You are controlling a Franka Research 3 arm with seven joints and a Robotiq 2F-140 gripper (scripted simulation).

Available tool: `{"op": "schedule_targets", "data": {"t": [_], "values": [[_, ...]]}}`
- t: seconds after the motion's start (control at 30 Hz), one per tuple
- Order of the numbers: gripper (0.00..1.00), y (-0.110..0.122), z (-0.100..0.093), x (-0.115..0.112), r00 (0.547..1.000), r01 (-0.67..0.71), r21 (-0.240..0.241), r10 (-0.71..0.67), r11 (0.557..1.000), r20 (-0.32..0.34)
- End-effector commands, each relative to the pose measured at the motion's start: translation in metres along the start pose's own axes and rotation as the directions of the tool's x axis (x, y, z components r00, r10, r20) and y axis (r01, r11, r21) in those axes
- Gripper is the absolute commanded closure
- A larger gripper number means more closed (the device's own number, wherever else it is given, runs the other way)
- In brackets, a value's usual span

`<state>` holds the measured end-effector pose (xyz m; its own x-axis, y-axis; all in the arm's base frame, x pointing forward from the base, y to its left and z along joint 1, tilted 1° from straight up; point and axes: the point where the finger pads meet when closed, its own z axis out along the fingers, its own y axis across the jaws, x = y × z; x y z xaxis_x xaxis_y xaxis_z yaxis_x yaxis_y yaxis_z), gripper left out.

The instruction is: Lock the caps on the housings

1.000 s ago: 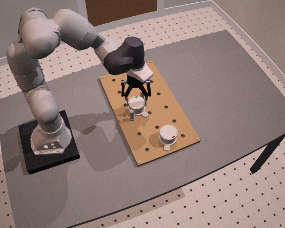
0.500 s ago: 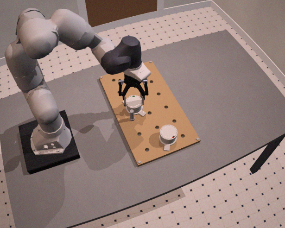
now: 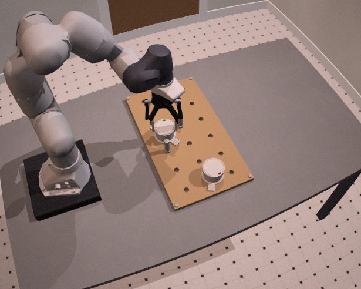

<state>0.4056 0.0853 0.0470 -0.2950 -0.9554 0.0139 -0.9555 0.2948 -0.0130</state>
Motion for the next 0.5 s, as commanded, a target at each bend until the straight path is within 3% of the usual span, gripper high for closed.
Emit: {"op": "schedule_targets", "data": {"t": [0.0,0.47], "values": [[0.9,0.006,0.001,-0.002,1.0,-0.018,-0.002,0.018,1.0,-0.004],[0.9,0.031,0.001,-0.013,1.0,-0.018,-0.002,0.018,1.0,-0.004]]}}
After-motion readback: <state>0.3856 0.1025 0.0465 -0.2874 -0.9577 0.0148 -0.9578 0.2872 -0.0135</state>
